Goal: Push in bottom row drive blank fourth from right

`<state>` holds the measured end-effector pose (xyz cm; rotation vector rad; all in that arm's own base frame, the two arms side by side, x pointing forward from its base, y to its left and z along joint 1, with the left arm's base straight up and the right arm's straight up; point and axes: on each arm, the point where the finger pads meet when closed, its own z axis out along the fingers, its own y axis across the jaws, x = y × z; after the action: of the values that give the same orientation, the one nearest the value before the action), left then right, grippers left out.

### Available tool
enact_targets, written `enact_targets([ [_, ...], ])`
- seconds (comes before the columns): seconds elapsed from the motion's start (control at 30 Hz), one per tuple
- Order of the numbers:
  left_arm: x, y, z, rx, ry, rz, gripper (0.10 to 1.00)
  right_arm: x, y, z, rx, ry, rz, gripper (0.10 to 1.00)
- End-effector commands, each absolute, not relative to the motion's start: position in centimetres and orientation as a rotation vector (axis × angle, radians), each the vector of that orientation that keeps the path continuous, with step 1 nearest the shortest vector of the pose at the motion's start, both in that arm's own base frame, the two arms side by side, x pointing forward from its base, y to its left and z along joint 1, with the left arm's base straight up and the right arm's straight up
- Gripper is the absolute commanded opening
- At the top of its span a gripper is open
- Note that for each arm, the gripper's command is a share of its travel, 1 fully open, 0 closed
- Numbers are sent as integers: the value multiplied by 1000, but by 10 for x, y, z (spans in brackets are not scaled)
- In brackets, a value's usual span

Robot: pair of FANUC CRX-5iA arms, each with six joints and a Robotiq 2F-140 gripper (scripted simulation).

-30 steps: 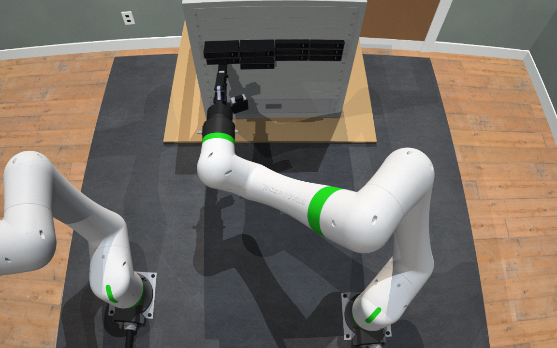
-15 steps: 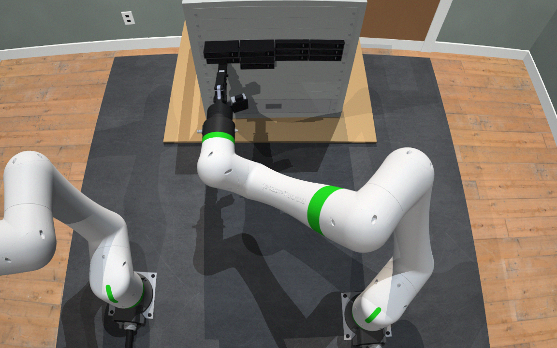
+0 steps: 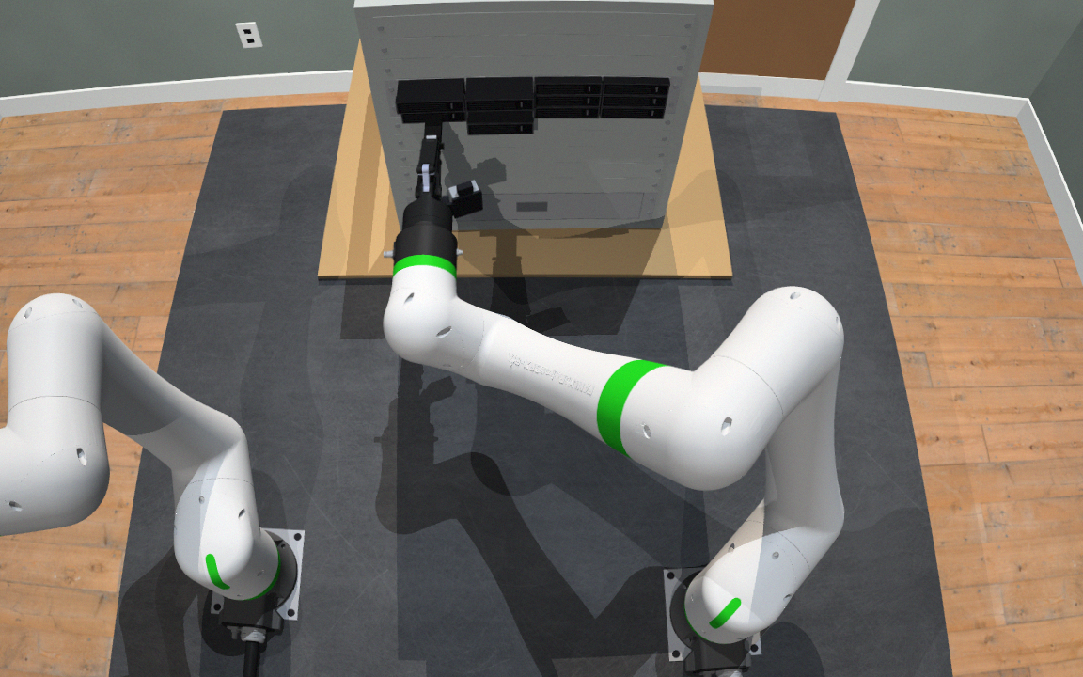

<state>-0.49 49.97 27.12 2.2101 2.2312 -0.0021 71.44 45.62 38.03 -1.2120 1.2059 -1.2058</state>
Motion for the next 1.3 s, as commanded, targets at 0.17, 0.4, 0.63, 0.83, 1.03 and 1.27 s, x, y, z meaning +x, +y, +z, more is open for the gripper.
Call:
enact_targets([
  [0.17, -5, 500, 272, 2211, 2232, 0, 1000, 717, 456, 382, -1210, 1205, -1206, 99],
  [0.4, -5, 500, 272, 2211, 2232, 0, 1000, 717, 456, 382, -1210, 1205, -1206, 99],
  [0.63, -5, 500, 272, 2211, 2232, 0, 1000, 718, 456, 382, -1210, 1205, -1206, 99],
  [0.83, -5, 500, 272, 2211, 2232, 0, 1000, 718, 456, 382, -1210, 1205, -1206, 99],
  [1.03, -5, 500, 272, 2211, 2232, 0, 1000, 718, 456, 382, -1210, 1205, -1206, 99],
  [1.27, -5, 500, 272, 2211, 2232, 0, 1000, 718, 456, 382, -1210, 1205, -1206, 99],
])
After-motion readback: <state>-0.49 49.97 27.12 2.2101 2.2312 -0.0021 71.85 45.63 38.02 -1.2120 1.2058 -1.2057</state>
